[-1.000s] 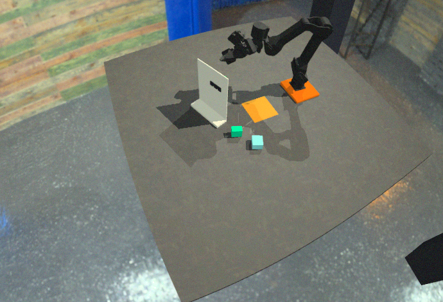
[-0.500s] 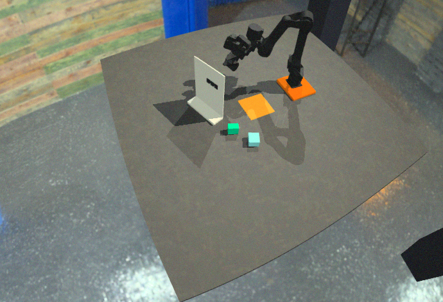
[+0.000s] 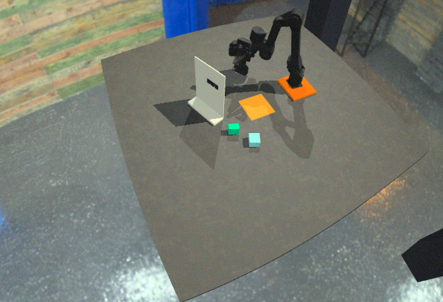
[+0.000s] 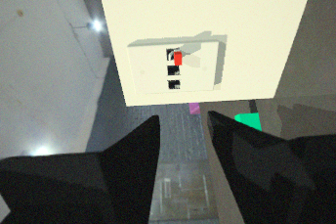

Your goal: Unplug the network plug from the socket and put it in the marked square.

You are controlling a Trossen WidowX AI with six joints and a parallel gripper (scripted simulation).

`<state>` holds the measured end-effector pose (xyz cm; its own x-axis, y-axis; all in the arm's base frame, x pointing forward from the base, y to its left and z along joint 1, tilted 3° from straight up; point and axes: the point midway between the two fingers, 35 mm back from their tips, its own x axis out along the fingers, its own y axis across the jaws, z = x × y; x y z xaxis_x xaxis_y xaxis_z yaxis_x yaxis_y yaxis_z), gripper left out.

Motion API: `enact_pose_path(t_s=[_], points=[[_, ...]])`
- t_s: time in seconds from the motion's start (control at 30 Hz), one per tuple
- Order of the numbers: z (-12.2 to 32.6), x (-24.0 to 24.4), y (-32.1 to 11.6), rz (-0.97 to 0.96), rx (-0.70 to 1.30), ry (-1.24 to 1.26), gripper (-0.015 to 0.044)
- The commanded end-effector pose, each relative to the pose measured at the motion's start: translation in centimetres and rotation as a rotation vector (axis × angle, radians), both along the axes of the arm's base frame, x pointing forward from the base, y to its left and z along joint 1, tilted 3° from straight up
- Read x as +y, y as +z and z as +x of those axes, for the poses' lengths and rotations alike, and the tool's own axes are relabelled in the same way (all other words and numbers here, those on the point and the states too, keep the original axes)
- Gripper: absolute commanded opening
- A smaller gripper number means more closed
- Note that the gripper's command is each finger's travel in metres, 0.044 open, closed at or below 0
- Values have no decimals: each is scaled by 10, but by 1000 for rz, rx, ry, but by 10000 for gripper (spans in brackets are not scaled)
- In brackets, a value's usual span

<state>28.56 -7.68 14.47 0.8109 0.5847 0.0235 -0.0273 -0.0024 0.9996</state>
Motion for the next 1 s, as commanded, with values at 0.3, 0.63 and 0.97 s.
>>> enact_pose_path(t_s=[0.3, 0.63, 0.97], points=[[39, 15, 0, 28, 4, 12, 156], [57, 24, 1, 32, 1, 14, 156], [72, 29, 2, 31, -2, 14, 156]])
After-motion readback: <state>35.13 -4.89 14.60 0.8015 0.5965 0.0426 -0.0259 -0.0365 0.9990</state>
